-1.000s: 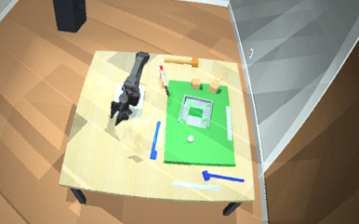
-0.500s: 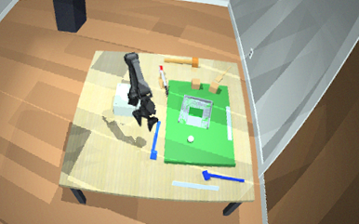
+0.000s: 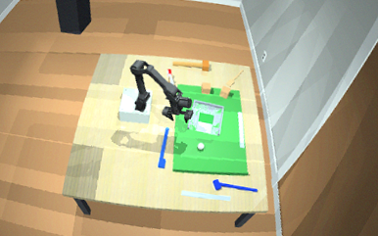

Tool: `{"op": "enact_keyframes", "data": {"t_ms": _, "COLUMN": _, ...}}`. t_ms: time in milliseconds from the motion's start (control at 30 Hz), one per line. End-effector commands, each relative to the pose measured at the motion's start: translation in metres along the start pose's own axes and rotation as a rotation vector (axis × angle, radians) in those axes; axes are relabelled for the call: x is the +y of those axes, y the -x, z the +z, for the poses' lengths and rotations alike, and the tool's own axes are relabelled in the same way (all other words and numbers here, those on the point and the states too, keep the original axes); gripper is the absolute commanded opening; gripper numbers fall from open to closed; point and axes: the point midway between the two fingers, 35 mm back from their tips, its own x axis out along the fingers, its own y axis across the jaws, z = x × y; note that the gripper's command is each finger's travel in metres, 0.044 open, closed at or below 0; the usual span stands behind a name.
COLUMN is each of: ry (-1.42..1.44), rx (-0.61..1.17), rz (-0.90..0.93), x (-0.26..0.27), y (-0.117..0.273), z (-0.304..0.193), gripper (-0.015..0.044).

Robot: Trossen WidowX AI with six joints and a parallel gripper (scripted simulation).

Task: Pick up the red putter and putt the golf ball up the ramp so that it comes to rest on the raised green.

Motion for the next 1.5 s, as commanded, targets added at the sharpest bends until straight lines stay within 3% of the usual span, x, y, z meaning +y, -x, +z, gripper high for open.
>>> {"op": "enact_keyframes", "data": {"t_ms": 0, "ry": 0.125, "rx": -0.131, "rz": 0.070, "x": 0.004, "y": -0.009, "z": 0.072, "gripper": 0.0440}}
{"op": "enact_keyframes", "data": {"t_ms": 300, "ry": 0.374, "rx": -0.302, "rz": 0.241, "x": 0.057, "y": -0.010, "z": 0.196, "gripper": 0.0440}}
{"op": "enact_keyframes", "data": {"t_ms": 500, "ry": 0.525, "rx": -0.358, "rz": 0.356, "x": 0.112, "y": -0.001, "z": 0.254, "gripper": 0.0440}}
{"op": "enact_keyframes", "data": {"t_ms": 767, "ry": 0.536, "rx": -0.360, "rz": 0.364, "x": 0.117, "y": -0.002, "z": 0.257, "gripper": 0.0440}}
{"op": "enact_keyframes", "data": {"t_ms": 1467, "ry": 0.536, "rx": -0.359, "rz": 0.365, "x": 0.130, "y": -0.046, "z": 0.256, "gripper": 0.0440}}
